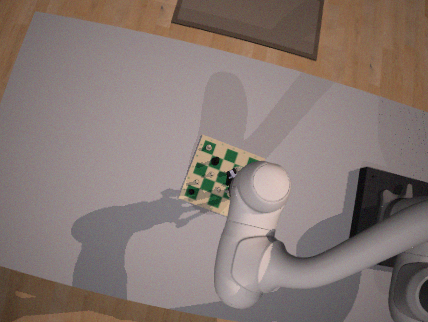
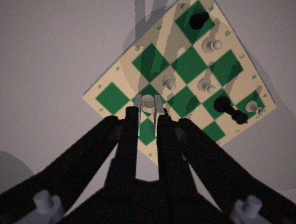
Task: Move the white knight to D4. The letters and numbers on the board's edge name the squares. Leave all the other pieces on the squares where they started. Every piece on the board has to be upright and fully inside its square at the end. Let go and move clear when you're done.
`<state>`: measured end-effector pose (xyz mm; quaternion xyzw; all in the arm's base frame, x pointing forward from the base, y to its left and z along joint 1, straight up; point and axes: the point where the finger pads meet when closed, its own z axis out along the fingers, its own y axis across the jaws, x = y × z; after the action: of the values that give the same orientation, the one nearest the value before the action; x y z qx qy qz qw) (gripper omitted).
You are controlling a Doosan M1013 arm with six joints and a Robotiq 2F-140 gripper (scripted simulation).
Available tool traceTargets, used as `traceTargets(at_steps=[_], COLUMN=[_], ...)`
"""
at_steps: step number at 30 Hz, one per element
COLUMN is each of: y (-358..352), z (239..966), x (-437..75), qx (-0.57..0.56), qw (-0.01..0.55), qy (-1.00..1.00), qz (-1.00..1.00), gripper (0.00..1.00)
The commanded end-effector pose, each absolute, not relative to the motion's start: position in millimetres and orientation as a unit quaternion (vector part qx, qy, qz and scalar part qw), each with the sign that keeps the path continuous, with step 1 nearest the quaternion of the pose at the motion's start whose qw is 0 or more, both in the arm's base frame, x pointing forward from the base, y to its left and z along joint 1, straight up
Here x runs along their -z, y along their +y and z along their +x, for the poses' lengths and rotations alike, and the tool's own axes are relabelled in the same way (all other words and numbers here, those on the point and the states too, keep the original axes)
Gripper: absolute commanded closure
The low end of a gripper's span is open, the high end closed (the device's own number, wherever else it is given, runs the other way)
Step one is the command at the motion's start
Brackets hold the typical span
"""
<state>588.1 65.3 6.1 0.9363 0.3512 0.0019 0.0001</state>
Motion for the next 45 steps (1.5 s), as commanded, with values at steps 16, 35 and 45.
traceTargets(at_steps=[16,35,45], y=[65.3,65.3,65.3], z=[588.0,588.0,588.0], x=[-6.1,-6.1,-6.1], qx=[-0.002,-0.002,-0.002], qw=[0.000,0.000,0.000], qy=[0.351,0.351,0.351], qz=[0.936,0.936,0.936], gripper=[1.00,0.81,0.77])
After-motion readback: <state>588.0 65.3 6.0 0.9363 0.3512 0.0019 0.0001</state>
